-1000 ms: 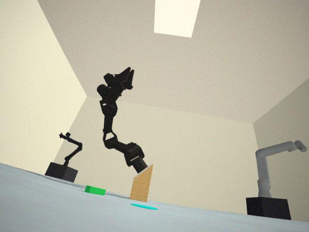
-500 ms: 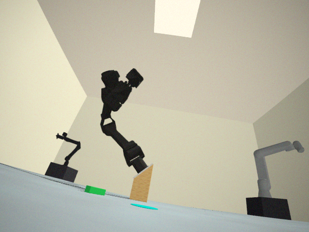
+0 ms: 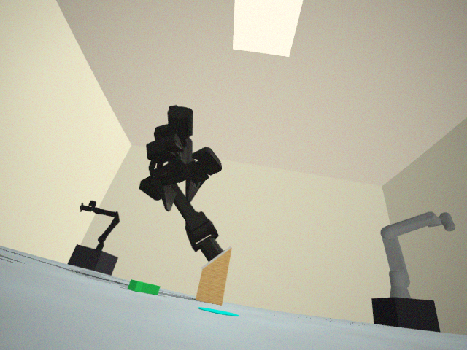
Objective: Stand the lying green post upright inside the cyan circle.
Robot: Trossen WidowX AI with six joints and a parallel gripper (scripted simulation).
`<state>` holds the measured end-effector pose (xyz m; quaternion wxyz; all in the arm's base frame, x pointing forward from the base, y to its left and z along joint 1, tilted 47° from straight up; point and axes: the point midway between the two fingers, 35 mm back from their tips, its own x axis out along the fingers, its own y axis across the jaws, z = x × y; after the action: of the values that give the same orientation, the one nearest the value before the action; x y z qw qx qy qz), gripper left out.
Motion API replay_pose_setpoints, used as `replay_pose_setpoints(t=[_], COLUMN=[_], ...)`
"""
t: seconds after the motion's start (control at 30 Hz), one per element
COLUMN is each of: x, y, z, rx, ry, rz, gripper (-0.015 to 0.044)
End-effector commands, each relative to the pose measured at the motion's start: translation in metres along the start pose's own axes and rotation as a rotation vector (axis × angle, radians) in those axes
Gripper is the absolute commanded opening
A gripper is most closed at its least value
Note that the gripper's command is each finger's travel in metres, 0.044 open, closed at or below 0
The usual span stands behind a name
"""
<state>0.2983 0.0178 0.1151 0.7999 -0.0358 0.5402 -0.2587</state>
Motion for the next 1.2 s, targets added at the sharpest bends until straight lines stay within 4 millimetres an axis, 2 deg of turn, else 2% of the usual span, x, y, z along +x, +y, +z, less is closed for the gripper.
replay_pose_setpoints(t=[0.0,0.1,0.33,0.37,0.43,0.6,0.67,0.83,1.1,1.17], x=[0.014,0.019,0.022,0.030,0.057,0.121,0.129,0.129,0.129,0.129], y=[-0.025,-0.040,-0.041,-0.043,-0.049,-0.079,-0.084,-0.084,-0.084,-0.084], z=[-0.004,-0.005,-0.005,-0.004,-0.003,-0.009,-0.010,-0.010,-0.010,-0.010], rx=[-0.075,-0.136,-0.140,-0.140,-0.140,-0.140,-0.141,-0.141,-0.141,-0.141], ry=[0.051,0.076,0.078,0.079,0.081,0.076,0.075,0.075,0.075,0.075], rz=[-0.228,-0.354,-0.362,-0.360,-0.355,-0.363,-0.367,-0.367,-0.367,-0.367], gripper=[0.0233,0.0233,0.0233,0.0233,0.0233,0.0233,0.0233,0.0233,0.0023,0.0023])
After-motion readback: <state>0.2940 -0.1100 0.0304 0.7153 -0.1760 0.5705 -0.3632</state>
